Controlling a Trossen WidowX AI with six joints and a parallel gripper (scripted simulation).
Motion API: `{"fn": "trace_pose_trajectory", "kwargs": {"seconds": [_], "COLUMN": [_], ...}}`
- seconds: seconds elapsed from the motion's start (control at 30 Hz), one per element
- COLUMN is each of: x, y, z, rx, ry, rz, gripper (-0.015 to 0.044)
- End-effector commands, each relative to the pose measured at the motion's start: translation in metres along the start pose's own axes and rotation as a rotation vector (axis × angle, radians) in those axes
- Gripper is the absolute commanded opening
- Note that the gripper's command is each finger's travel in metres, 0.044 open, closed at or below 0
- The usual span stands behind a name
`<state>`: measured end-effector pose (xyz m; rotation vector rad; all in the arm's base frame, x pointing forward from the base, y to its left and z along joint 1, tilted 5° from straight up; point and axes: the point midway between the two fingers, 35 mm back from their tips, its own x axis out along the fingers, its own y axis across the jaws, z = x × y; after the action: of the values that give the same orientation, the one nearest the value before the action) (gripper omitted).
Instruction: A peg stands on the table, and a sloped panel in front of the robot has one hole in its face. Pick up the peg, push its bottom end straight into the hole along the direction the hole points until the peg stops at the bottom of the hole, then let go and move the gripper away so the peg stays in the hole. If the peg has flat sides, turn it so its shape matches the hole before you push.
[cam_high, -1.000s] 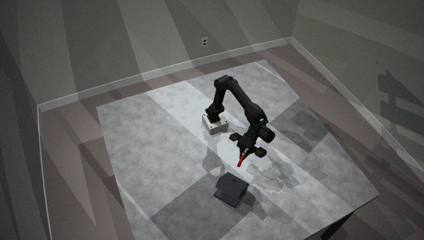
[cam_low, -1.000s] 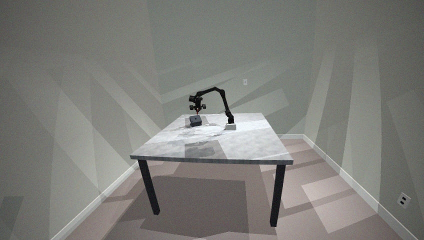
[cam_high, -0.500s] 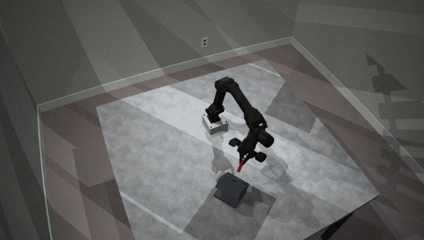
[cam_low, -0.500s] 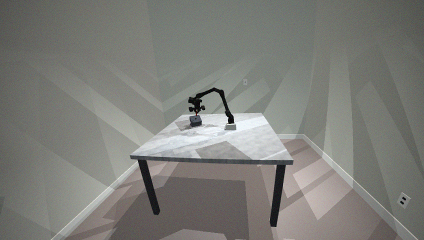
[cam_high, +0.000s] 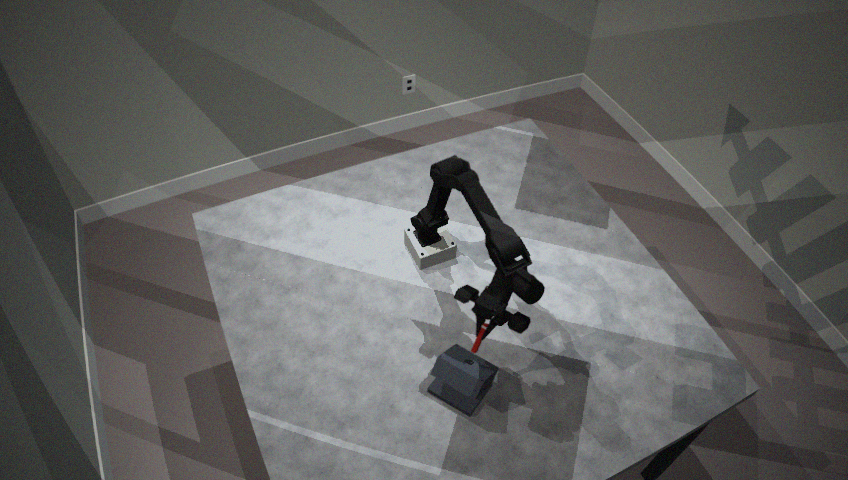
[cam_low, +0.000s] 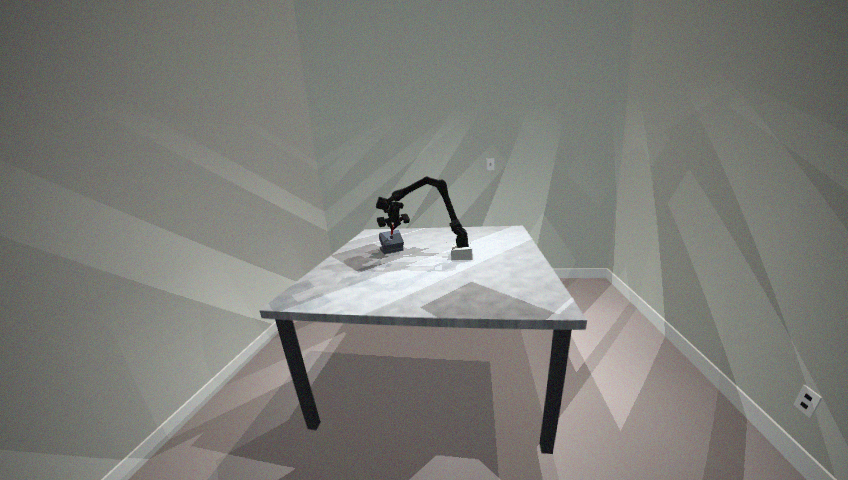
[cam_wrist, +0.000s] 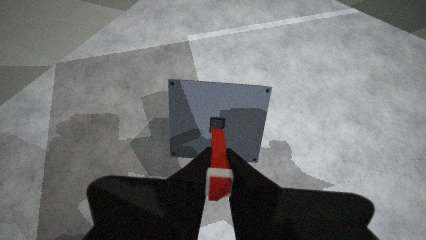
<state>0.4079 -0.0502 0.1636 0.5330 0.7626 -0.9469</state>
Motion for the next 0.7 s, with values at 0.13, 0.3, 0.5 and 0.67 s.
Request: {"fn": "trace_pose_trajectory", "kwargs": {"seconds": [0.13,0.3,0.5,0.67], "x": [0.007,0.015,0.022,0.023], "y": [0.000,0.000,0.000,0.000], "z": [0.000,0.000,0.000,0.001], "rx": [-0.006,-0.006,-0.006,-0.004], "ry": [-0.006,-0.006,-0.007,-0.009], "rz": [-0.001,0.000,0.000,0.001], "gripper": [0.0000,0.0000,0.0000,0.0000]}}
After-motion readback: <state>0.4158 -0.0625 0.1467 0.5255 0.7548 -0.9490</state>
